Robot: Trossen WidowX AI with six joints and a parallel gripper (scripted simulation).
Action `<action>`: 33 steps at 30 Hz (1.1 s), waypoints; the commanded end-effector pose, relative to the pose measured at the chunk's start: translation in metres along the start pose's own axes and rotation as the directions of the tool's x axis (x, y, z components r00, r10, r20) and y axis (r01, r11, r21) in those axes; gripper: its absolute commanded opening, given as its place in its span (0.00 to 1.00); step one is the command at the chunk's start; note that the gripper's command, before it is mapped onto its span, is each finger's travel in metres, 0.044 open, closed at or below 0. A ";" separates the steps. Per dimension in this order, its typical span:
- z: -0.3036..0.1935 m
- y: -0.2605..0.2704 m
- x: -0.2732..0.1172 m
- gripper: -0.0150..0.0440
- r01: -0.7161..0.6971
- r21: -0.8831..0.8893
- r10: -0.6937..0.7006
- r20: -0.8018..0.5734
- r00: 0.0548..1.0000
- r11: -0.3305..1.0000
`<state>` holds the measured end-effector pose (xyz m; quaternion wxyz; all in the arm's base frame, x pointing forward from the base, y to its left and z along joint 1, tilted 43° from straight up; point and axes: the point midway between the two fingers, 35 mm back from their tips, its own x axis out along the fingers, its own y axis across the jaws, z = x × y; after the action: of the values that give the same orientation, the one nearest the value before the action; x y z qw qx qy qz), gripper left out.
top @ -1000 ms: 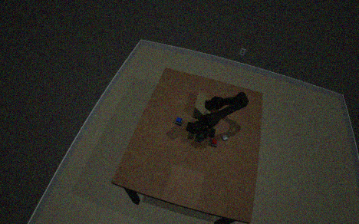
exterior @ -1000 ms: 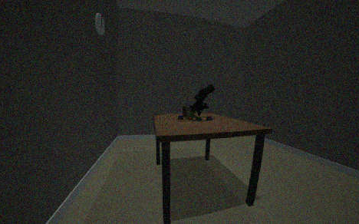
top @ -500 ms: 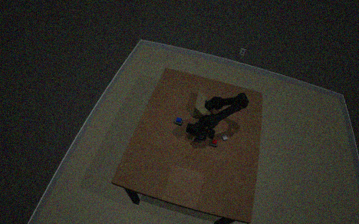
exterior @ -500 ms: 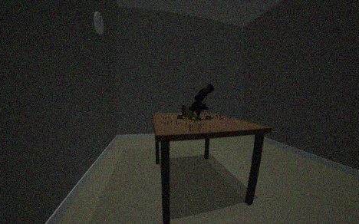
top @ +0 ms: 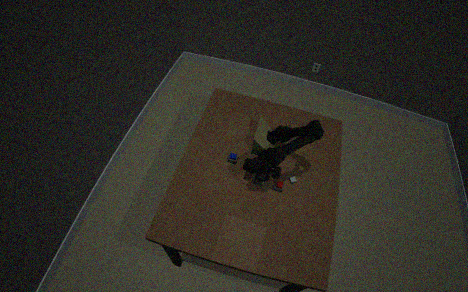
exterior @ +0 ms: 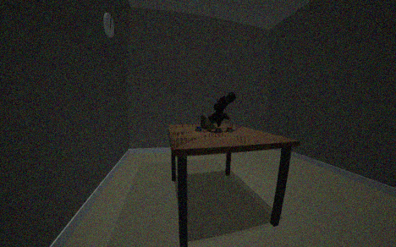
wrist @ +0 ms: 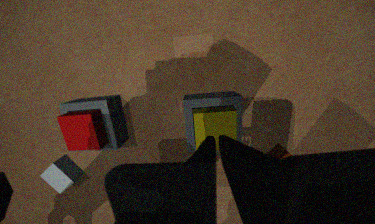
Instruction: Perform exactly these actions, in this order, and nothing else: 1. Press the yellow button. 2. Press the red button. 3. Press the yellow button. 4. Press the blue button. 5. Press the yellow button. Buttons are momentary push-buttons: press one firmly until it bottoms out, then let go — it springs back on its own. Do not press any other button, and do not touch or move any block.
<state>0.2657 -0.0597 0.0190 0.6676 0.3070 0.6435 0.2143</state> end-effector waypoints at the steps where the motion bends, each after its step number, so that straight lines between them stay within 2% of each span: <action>1: 0.003 -0.001 -0.018 0.29 0.010 -0.010 -0.009 0.016 1.000 1.000; 5: 0.004 -0.001 -0.026 0.29 0.011 -0.010 -0.010 0.016 1.000 1.000; 10: 0.002 -0.001 -0.078 0.29 0.012 -0.009 -0.012 0.015 1.000 1.000; 14: 0.003 0.003 -0.080 0.29 0.012 -0.009 -0.012 0.015 1.000 1.000; 16: 0.008 0.033 -0.081 0.29 0.015 -0.008 -0.015 0.015 1.000 1.000; 20: 0.007 0.109 -0.079 0.29 0.007 -0.009 -0.007 0.014 1.000 1.000; 27: 0.007 0.113 -0.077 0.29 0.006 -0.009 -0.006 0.014 1.000 1.000; 33: 0.008 0.113 -0.020 0.29 0.004 -0.010 -0.004 0.015 1.000 1.000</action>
<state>0.2863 -0.0096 0.1265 0.6803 0.2993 0.6344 0.2126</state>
